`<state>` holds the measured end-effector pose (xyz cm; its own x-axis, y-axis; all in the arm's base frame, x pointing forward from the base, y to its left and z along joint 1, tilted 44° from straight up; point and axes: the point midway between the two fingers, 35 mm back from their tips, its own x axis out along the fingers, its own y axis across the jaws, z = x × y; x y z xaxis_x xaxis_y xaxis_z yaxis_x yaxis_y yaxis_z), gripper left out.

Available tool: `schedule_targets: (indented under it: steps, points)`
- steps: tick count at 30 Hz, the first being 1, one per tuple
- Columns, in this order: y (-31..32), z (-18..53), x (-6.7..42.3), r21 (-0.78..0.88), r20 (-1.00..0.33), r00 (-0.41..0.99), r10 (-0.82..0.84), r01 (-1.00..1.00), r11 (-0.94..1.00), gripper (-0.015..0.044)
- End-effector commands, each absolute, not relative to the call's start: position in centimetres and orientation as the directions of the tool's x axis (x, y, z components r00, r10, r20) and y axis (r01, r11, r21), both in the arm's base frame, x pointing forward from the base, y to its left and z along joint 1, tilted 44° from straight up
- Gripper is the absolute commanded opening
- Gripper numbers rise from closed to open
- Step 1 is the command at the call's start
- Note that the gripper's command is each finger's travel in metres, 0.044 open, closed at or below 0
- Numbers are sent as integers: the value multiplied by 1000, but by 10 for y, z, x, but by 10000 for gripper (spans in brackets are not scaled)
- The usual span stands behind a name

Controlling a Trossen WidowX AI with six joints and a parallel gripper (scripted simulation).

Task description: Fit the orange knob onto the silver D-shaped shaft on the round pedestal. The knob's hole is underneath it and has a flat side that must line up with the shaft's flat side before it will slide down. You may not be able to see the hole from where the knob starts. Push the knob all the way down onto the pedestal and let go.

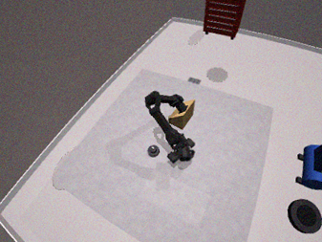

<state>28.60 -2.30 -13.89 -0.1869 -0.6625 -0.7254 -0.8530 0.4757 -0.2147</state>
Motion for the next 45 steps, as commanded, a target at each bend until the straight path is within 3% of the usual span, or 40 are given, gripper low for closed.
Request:
schedule_targets:
  steps: [1,28,45]
  points:
    - [-13,-130,292,-220,-731,-183,-658,-849,481,0]
    - [41,-72,307,-220,-729,-185,-659,-848,482,0]
    - [3,-52,319,-214,-741,-180,-647,-850,481,0]
